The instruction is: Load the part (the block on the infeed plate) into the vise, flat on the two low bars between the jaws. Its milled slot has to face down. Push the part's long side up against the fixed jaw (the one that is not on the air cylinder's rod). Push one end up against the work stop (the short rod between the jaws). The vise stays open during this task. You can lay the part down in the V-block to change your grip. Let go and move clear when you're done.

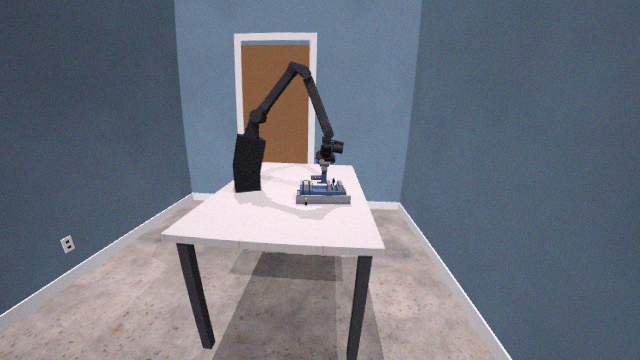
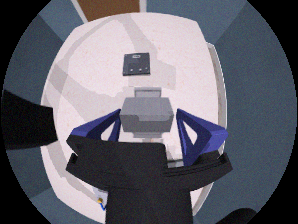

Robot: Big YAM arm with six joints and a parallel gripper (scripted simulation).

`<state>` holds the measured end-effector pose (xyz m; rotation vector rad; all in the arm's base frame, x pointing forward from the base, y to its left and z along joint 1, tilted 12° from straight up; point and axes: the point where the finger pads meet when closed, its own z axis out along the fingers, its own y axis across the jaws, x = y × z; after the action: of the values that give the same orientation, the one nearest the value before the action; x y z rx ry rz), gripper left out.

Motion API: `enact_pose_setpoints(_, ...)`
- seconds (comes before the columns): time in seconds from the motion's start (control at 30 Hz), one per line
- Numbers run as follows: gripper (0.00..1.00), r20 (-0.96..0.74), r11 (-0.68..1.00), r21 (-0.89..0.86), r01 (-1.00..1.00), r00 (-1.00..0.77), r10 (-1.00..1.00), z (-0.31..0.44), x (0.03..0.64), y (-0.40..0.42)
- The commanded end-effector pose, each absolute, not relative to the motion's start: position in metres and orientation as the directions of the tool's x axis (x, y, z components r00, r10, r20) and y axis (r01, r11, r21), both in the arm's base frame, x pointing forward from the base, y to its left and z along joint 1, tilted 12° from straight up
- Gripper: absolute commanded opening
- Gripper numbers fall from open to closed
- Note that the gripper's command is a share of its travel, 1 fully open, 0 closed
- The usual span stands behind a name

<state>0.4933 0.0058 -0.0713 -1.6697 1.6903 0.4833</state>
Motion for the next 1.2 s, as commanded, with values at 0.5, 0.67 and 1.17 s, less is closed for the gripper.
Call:
enact_pose_setpoints(0.5, 0.81, -0.640, 0.102, -0.199, -0.975, 0.050, -0.767, -0.072, 0.492, 0.013)
enact_pose_setpoints(0.67, 0.81, -0.609, 0.101, -0.216, -0.971, 0.053, -0.791, -0.065, 0.496, 0.012)
enact_pose_setpoints(1.17, 0.81, -0.522, 0.102, -0.223, -0.969, 0.031, -0.852, -0.061, 0.497, 0.012)
